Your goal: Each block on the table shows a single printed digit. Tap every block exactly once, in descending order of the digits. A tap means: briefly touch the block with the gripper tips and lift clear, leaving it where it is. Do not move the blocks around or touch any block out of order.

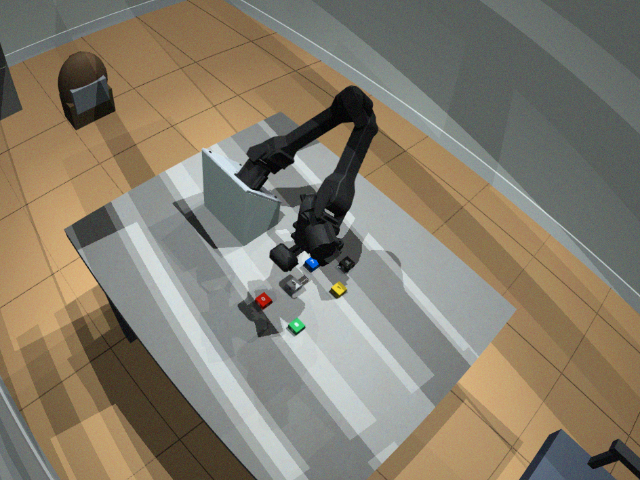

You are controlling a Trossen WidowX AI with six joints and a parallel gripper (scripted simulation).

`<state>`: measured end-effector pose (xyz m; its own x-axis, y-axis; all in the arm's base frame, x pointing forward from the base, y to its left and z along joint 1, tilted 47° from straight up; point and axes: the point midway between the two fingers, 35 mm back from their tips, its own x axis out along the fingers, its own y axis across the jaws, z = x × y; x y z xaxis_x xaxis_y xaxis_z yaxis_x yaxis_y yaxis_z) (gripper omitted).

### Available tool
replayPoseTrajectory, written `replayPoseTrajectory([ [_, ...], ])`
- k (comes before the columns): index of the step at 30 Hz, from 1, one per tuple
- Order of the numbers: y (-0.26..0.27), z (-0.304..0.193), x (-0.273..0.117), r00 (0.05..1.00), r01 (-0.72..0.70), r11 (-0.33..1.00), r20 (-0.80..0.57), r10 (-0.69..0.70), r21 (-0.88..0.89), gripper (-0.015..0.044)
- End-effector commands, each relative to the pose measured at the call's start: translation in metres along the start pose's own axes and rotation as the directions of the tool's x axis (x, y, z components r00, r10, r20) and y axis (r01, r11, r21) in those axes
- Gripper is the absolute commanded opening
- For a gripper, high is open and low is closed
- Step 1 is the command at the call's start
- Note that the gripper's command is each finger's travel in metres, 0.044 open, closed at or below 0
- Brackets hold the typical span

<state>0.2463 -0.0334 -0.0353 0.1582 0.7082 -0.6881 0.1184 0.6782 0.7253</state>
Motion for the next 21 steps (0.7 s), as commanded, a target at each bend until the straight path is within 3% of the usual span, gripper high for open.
replayPoseTrajectory([
  [1,0.002,-0.001,0.001,1.0,-0.006,1.0,-0.002,0.006,0.008,0.04],
  [9,0.003,-0.002,0.001,1.0,-0.006,1.0,-0.002,0.006,0.008,0.04],
  [16,0.068,-0.014,0.0,1.0,-0.008,1.0,-0.003,0.008,0.01,0.04],
  [21,0.075,-0.016,0.0,1.0,-0.01,1.0,-0.003,0.01,0.009,0.04],
])
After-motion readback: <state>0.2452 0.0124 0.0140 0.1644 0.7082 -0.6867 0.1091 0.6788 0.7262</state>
